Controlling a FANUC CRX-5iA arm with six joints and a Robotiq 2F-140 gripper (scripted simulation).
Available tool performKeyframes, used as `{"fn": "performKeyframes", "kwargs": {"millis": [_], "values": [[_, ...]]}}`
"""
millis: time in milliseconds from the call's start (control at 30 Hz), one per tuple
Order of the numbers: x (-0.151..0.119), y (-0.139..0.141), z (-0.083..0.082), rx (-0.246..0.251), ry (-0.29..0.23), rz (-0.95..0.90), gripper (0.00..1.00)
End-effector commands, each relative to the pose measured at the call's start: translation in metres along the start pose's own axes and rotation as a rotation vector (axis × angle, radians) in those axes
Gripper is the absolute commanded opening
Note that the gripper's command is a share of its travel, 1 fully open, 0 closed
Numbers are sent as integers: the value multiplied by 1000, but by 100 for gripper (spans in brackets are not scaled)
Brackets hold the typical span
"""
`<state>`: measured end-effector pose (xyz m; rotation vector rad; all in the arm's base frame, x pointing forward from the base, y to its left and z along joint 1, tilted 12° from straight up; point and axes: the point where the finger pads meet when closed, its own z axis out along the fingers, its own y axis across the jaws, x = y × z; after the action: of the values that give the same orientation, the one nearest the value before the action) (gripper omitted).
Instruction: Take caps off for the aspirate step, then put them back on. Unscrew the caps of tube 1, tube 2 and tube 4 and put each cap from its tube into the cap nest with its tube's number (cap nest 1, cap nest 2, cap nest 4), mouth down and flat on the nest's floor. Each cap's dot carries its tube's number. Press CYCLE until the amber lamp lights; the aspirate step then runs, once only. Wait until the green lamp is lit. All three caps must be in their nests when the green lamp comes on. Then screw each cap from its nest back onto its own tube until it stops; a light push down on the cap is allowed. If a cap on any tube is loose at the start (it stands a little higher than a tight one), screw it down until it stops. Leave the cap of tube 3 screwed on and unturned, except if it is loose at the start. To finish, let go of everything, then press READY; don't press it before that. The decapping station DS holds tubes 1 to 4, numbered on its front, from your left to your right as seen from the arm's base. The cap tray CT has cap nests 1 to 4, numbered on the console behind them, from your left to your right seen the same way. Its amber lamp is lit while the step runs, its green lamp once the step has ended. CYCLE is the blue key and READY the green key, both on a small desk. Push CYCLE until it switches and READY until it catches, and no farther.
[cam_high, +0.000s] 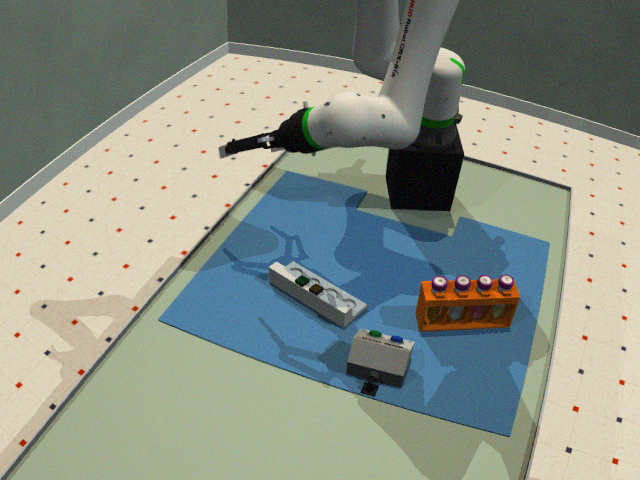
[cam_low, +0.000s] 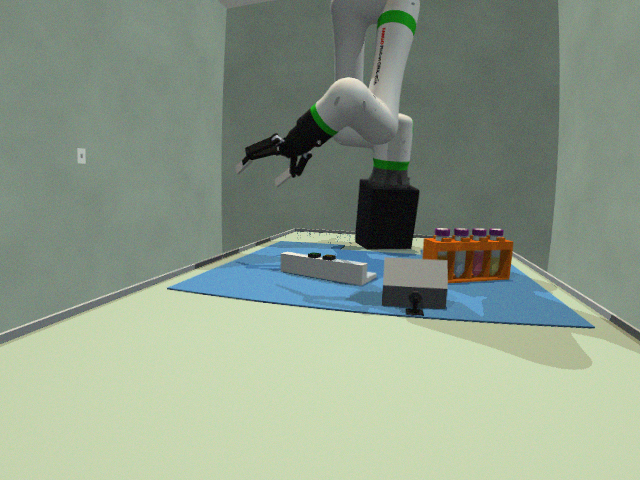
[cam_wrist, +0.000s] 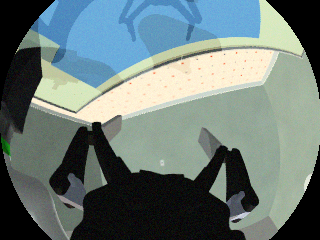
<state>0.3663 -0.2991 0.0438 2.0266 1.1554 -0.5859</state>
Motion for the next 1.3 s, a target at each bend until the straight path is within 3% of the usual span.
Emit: {"fn": "performKeyframes", "kwargs": {"millis": [0,533,567,1267], "values": [[0,0,0,0,0,0,100],[0,0,0,0,0,0,100],[0,0,0,0,0,0,35],[0,0,0,0,0,0,35]]}}
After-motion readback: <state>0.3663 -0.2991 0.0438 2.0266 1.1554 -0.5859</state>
